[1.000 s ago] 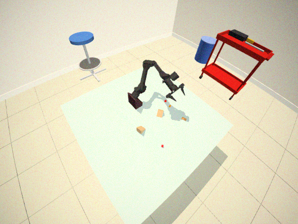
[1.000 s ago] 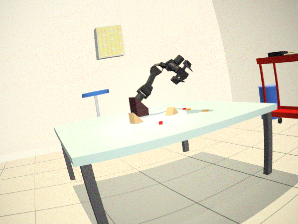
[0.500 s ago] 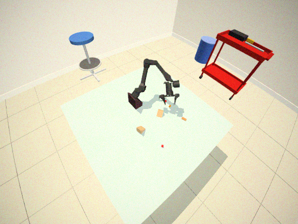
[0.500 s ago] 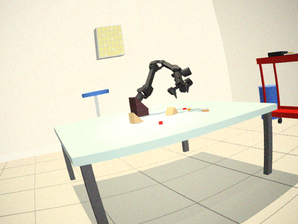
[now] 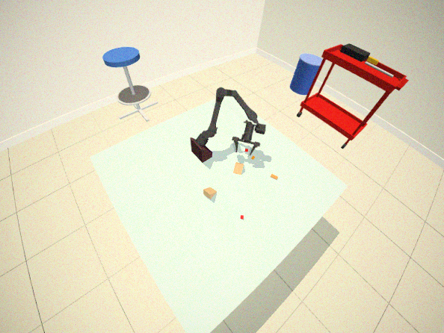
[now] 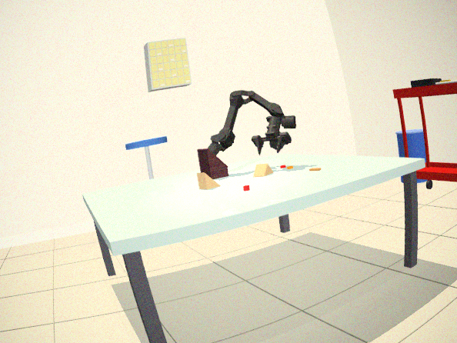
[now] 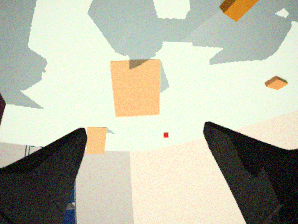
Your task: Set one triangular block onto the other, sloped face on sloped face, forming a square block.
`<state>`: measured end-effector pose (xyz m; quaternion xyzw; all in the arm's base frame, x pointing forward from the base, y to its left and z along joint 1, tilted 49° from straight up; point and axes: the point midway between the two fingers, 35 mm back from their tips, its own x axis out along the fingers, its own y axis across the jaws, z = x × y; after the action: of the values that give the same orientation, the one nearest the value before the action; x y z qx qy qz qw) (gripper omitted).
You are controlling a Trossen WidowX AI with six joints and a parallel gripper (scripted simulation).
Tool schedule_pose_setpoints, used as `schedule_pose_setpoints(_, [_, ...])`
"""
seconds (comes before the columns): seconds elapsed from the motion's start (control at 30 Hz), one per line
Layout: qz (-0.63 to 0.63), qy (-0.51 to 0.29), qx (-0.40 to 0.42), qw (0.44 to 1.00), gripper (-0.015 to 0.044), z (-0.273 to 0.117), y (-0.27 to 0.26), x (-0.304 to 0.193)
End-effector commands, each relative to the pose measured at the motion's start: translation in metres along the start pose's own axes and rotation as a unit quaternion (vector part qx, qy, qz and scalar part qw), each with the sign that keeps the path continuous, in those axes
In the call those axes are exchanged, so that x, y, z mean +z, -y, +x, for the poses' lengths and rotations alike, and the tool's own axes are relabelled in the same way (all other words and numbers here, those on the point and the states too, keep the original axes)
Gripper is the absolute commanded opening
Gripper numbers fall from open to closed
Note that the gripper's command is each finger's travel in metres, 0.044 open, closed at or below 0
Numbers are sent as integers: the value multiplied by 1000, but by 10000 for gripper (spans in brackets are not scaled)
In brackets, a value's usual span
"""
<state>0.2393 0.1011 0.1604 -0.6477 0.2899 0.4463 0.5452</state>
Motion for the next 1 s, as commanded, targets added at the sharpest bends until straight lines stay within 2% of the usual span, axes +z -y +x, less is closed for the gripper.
schedule_pose_setpoints(0.0, [-3,-5,5,1000,440,13,0,1])
schedule_pose_setpoints(0.3, [-3,-5,6,1000,440,95,-7,2])
schedule_pose_setpoints(0.87, [-3,-5,6,1000,440,98,-7,1])
schedule_pose_setpoints(0.97, [-1,-7,5,1000,361,97,-7,0])
